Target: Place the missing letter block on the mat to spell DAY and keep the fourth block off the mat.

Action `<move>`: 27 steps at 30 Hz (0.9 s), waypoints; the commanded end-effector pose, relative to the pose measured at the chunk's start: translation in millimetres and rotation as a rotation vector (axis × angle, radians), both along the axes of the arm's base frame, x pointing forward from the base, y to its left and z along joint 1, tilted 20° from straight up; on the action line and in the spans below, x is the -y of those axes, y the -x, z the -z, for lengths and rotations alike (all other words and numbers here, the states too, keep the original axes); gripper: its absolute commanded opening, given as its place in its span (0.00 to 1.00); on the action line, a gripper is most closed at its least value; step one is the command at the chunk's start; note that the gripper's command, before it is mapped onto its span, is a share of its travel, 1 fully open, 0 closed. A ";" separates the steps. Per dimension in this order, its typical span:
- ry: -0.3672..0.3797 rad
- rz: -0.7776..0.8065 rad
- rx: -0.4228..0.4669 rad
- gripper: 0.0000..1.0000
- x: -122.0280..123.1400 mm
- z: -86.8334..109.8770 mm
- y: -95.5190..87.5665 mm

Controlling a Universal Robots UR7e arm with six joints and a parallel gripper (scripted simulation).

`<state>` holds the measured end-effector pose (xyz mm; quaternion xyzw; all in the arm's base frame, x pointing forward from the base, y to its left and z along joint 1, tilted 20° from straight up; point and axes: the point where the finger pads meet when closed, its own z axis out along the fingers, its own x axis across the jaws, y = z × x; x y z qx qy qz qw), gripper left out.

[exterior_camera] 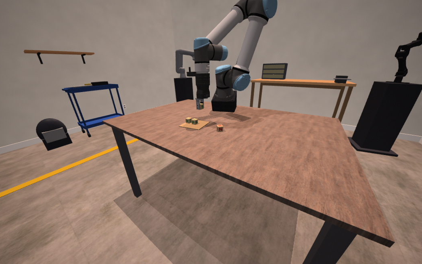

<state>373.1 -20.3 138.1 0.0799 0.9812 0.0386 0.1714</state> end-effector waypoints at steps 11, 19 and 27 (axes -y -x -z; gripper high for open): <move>-0.003 0.001 -0.005 0.57 -2.0 17.2 -4.2; -0.003 0.001 -0.005 0.57 -3.4 44.0 -13.9; -0.003 0.001 -0.005 0.57 -4.6 67.9 -22.5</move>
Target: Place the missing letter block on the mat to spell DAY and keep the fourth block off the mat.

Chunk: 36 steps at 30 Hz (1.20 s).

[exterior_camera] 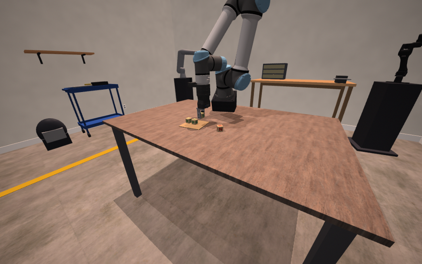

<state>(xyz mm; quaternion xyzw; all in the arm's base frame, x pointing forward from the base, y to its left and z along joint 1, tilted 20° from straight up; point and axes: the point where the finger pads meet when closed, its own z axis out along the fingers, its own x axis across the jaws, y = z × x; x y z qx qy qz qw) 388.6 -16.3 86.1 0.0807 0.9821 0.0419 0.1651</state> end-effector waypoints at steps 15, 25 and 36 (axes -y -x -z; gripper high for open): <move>0.005 0.001 0.008 0.57 -1.9 39.4 -15.6; 0.006 0.002 0.011 0.57 -0.7 38.5 -17.3; 0.006 0.002 0.011 0.57 -0.7 38.1 -17.3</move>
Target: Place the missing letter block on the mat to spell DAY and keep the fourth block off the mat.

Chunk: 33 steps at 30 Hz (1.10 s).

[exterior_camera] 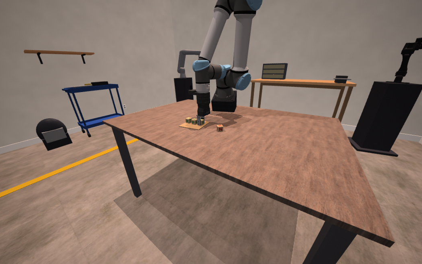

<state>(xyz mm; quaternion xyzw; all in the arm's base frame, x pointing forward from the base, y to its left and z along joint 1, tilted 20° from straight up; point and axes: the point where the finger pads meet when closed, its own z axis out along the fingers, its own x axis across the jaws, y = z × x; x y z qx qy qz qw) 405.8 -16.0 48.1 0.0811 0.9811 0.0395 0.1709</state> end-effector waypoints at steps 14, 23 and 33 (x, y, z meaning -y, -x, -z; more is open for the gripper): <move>0.001 -0.001 0.000 0.57 -0.3 0.1 0.0; 0.001 -0.001 0.000 0.57 -0.3 0.4 0.0; 0.000 -0.001 -0.002 0.57 -0.9 2.8 -0.3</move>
